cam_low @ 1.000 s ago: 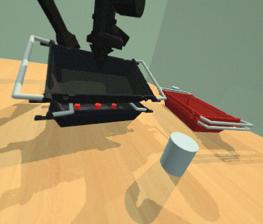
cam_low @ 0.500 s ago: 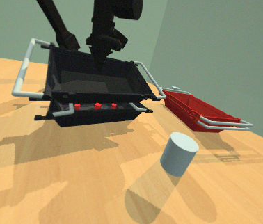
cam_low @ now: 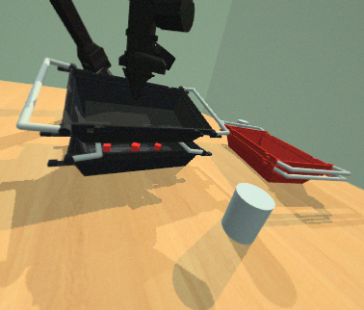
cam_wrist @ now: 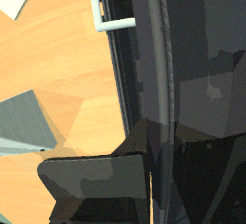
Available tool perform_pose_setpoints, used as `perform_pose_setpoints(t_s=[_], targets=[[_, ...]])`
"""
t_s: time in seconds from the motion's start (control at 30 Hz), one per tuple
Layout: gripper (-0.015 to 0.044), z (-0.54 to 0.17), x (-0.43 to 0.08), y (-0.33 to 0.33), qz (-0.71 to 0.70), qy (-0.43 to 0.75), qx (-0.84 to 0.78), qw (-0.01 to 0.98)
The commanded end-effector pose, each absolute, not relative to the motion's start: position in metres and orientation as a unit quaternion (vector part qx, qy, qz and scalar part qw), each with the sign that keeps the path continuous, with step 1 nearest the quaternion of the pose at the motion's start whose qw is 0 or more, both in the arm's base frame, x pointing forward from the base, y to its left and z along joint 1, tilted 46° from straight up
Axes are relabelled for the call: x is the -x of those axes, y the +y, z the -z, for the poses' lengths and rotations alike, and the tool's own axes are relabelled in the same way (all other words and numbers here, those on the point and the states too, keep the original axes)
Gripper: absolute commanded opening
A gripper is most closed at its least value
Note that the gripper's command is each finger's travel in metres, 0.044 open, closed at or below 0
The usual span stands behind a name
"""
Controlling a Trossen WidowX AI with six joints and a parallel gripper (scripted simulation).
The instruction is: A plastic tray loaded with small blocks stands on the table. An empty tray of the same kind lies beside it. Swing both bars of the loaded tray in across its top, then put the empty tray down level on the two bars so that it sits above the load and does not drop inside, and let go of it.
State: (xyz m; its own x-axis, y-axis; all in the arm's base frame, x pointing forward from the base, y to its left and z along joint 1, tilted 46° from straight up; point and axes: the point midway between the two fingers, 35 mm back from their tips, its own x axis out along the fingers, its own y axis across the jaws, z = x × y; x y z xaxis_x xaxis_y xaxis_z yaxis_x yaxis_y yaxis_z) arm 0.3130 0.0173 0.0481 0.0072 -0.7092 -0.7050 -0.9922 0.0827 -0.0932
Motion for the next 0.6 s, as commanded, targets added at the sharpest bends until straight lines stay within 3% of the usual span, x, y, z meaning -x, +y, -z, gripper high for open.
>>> perform_pose_setpoints(t_s=[0.0,0.57], targets=[[0.0,-0.0452,-0.3096,0.014,-0.23,0.671,0.634,0.309],[0.0,-0.0394,-0.3056,0.009,-0.23,0.671,0.634,0.309]])
